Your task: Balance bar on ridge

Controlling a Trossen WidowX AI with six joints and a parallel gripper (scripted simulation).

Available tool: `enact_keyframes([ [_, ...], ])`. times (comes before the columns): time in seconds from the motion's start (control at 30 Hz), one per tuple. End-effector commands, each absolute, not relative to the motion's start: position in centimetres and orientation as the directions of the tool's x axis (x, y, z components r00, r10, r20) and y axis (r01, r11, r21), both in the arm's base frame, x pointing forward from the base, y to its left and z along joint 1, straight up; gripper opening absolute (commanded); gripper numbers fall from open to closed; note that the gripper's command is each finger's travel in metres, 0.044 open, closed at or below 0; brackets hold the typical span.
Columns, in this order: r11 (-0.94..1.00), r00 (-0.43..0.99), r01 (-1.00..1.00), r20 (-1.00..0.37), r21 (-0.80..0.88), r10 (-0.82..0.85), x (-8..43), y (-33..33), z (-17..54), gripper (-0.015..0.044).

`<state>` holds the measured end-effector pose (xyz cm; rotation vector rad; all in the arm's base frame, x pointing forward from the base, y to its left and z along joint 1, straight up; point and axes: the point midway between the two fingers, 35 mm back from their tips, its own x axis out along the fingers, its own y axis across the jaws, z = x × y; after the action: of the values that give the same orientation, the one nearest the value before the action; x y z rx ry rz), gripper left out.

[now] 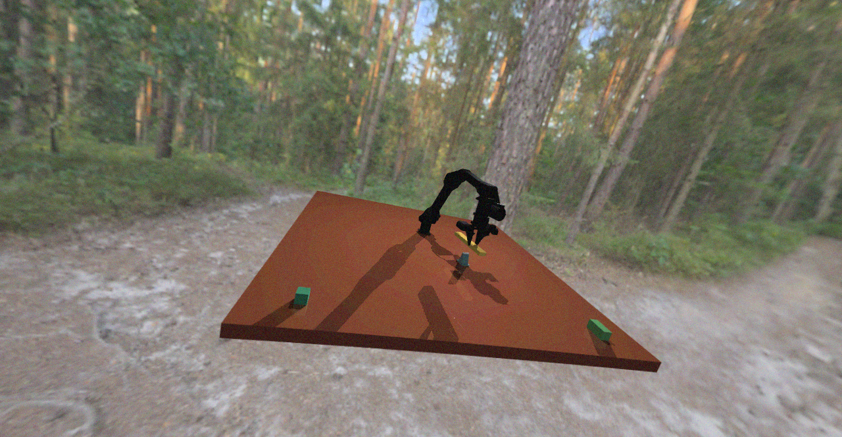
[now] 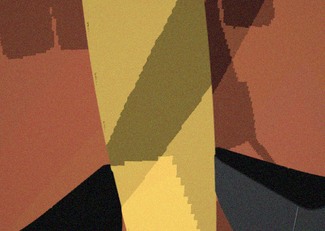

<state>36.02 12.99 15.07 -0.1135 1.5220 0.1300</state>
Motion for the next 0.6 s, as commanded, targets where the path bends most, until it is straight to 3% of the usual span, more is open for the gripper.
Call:
enact_keyframes([
  [0.0,0.988,0.037,-0.153,-0.999,0.008,0.014,35.9,13.1,14.3,0.0],
  [0.57,0.988,0.037,-0.154,-0.999,0.008,0.013,35.9,13.1,11.5,0.0],
])
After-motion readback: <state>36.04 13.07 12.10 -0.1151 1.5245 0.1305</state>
